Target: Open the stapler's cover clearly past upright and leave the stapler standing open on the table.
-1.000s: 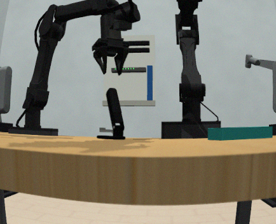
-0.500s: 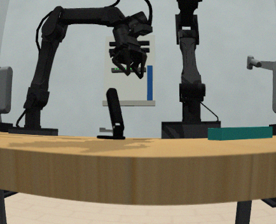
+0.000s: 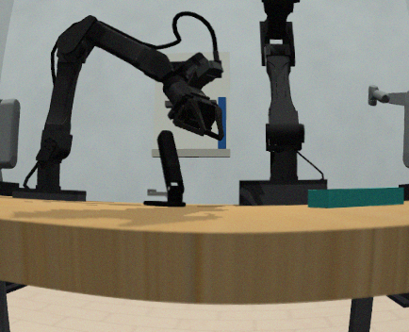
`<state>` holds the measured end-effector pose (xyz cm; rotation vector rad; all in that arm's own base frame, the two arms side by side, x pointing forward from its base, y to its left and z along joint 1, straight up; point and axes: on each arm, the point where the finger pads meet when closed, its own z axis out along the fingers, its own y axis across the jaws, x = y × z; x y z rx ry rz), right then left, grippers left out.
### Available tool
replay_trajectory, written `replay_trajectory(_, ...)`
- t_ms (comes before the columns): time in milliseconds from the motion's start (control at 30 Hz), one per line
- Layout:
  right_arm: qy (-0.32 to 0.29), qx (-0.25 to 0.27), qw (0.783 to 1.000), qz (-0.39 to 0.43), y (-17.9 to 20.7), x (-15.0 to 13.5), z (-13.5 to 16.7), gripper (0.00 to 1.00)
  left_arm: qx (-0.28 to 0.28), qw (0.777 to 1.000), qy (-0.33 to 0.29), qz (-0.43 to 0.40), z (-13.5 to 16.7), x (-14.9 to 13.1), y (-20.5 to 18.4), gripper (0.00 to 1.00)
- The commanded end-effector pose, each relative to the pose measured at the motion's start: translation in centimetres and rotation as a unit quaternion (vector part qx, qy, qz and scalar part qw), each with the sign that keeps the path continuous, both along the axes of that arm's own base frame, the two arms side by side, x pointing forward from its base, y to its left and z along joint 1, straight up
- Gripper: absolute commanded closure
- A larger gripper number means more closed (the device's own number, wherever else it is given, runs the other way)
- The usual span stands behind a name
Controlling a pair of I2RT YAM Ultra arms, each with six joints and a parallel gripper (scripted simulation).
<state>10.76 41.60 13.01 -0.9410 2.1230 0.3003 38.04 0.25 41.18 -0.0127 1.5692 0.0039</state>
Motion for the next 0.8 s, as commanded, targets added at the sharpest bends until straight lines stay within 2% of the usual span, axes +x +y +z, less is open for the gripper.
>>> replay_trajectory(0,-0.066,0.108,0.992,0.002,1.3,-0.1,1.9,0.5,0.003,1.0,-0.005,-0.003,0.0,0.1,0.0,0.43)
replay_trajectory(167,-0.098,0.16,0.982,-0.003,-0.2,-1.2,1.4,0.5,0.003,1.0,-0.005,-0.003,0.0,0.1,0.0,0.43)
replay_trajectory(267,-0.105,0.173,0.979,-0.006,-0.6,-1.4,1.4,0.5,0.003,1.0,-0.005,-0.003,0.0,0.1,0.0,0.43)
replay_trajectory(567,-0.141,0.249,0.958,-0.025,-6.0,-2.9,0.2,0.5,0.003,1.0,-0.005,-0.003,0.0,0.1,0.0,0.43)
replay_trajectory(667,-0.149,0.26,0.954,-0.031,-7.6,-2.9,0.0,0.5,0.003,1.0,-0.005,-0.003,0.0,0.1,0.0,0.43)
replay_trajectory(767,-0.171,0.244,0.953,-0.048,-8.8,-1.9,-0.6,0.5,0.003,1.0,-0.005,-0.003,0.0,0.1,0.0,0.43)
